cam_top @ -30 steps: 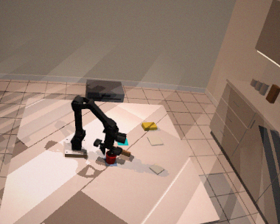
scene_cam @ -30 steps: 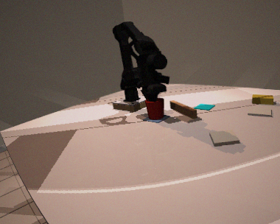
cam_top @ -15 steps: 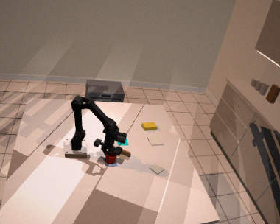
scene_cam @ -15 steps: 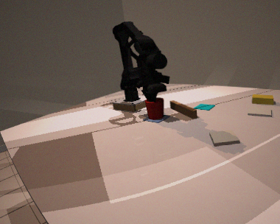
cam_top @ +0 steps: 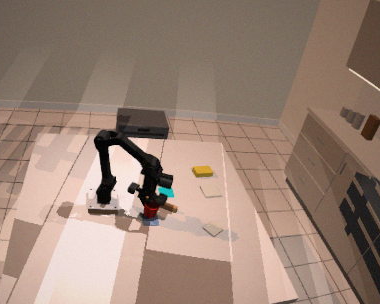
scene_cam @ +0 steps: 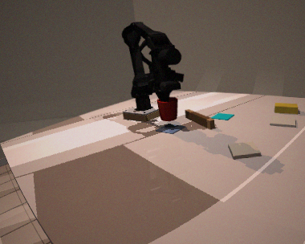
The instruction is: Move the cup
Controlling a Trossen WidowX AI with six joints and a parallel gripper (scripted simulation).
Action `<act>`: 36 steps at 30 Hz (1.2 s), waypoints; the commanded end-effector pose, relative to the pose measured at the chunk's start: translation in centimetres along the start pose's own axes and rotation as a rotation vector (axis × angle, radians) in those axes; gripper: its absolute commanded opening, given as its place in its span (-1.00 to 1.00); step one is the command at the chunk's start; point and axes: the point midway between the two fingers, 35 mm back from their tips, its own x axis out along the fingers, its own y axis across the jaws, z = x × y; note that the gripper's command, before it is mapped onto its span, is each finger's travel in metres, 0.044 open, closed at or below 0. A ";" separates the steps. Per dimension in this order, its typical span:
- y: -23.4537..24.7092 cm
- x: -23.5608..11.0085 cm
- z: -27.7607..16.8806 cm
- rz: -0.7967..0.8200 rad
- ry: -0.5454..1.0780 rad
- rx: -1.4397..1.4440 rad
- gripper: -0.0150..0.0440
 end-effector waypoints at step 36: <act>0.0 -2.0 1.6 -0.006 0.000 0.001 -0.49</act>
